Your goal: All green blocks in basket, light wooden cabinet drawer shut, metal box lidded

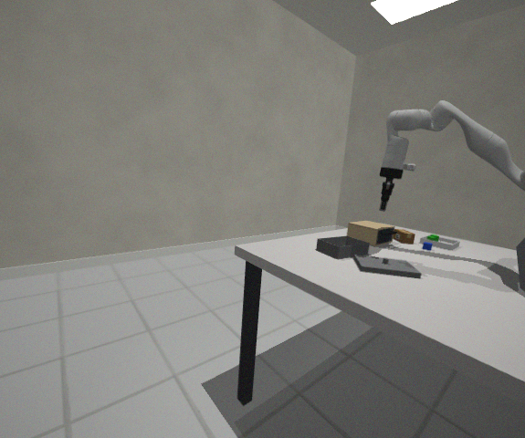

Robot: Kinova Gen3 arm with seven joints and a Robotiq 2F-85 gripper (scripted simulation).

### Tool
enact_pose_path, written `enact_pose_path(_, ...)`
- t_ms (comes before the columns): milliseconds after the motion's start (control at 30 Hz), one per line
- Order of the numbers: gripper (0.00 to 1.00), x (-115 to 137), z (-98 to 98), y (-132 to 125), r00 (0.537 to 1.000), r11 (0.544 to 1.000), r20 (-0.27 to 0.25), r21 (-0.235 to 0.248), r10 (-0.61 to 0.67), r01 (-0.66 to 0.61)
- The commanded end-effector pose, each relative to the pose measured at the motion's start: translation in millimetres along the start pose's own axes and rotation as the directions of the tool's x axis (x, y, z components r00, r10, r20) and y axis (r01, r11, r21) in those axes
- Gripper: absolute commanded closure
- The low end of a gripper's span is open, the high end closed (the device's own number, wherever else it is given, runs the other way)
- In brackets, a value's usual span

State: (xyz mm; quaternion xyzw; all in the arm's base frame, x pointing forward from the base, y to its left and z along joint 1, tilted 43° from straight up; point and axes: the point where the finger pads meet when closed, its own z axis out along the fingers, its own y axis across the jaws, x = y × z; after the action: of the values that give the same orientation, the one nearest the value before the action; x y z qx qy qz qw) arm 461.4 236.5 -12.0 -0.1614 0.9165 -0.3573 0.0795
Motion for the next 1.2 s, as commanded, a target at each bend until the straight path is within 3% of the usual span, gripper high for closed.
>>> enact_pose_path(0, 0.43, 15, 10.4, 37, 0.993, 0.993, -0.032, -0.001, -0.114, 0.115)
enact_pose_path(200, 0.43, 30, 16.7, 68, 0.972, 0.973, -0.049, -0.017, -0.230, 0.229)
enact_pose_path(467, 0.43, 38, 20.1, 84, 0.956, 0.958, -0.058, -0.027, -0.288, 0.287)
enact_pose_path(867, 0.43, 39, 19.2, 87, 0.951, 0.952, -0.058, -0.030, -0.305, 0.304)
enact_pose_path(900, 0.52, 39, 19.2, 87, 0.951, 0.952, -0.058, -0.030, -0.305, 0.304)
enact_pose_path(1167, 0.52, 39, 19.2, 87, 0.951, 0.952, -0.058, -0.030, -0.305, 0.304)
